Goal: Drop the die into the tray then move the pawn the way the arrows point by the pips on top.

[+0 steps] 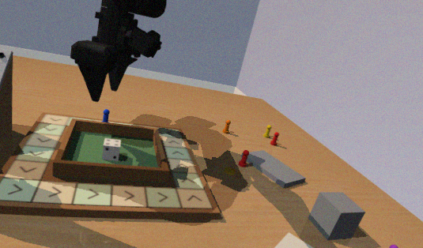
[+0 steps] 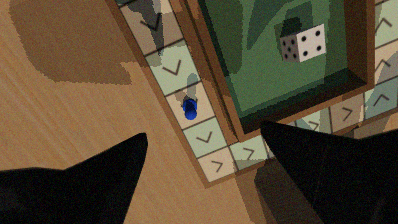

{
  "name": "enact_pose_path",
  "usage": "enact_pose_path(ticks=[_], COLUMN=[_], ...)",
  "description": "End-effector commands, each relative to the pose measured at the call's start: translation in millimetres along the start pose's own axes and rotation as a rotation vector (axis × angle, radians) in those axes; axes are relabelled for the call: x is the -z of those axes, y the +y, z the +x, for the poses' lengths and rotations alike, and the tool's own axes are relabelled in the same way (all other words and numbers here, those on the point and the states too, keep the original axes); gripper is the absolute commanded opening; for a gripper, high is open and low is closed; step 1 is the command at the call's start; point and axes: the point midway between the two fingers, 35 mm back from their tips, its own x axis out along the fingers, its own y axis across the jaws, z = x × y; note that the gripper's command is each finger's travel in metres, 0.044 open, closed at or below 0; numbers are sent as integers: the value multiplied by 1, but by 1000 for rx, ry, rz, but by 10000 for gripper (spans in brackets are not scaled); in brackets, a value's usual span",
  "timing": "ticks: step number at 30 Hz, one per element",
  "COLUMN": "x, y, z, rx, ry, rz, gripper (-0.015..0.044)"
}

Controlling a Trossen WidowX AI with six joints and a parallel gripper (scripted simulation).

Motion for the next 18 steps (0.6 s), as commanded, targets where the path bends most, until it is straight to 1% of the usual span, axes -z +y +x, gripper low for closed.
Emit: enact_pose_path(ticks=[1, 6, 10, 11, 12, 18], x=[7, 26, 41, 42, 32, 32], y=[-29, -87, -125, -127, -106, -106], z=[-27, -60, -73, -74, -69, -69], rx=[-9, -6, -3, -2, -7, -7], ry=[-3, -1, 0, 0, -7, -7], rz=[-68, -201, -288, -293, -241, -241], gripper=[440, 440, 440, 440, 440, 440])
